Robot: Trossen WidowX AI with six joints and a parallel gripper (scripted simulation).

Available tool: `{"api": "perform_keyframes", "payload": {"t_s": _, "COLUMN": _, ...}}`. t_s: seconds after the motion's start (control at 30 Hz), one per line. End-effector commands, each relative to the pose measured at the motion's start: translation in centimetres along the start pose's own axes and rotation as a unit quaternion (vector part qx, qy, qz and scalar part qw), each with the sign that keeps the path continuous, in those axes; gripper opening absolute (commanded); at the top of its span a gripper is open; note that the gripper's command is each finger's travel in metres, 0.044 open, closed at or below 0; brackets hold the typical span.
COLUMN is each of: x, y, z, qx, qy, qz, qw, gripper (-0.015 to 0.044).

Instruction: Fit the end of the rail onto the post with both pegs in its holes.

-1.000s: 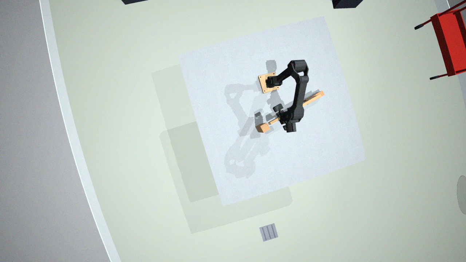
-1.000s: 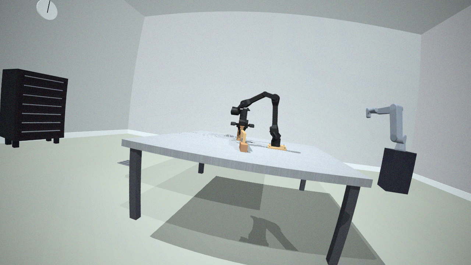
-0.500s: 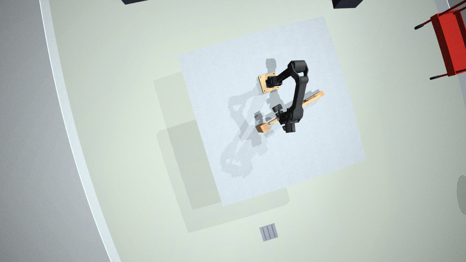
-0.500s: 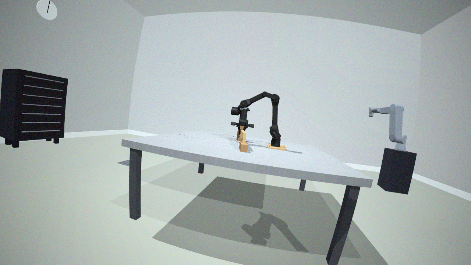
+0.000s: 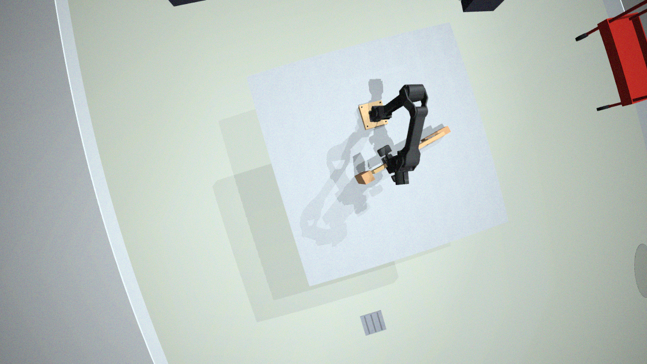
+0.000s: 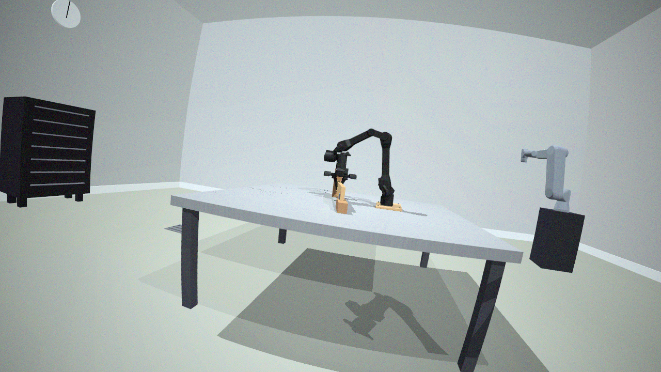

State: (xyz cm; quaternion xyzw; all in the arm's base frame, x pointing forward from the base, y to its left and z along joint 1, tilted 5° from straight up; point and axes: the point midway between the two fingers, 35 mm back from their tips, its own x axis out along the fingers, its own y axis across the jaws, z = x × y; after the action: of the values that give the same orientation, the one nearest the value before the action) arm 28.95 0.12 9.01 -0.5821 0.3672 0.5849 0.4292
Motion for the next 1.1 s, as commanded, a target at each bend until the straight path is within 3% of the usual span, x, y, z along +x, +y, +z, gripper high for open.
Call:
{"api": "perform_keyframes", "payload": {"t_s": 0.0, "x": -0.19, "y": -0.11, "z": -0.32, "qx": 0.0, "qy": 0.002, "qz": -0.003, "qw": 1.0, "gripper": 0.0}}
{"api": "perform_keyframes", "payload": {"t_s": 1.07, "x": -0.18, "y": -0.12, "z": -1.31, "qx": 0.0, "qy": 0.002, "qz": -0.003, "qw": 1.0, "gripper": 0.0}}
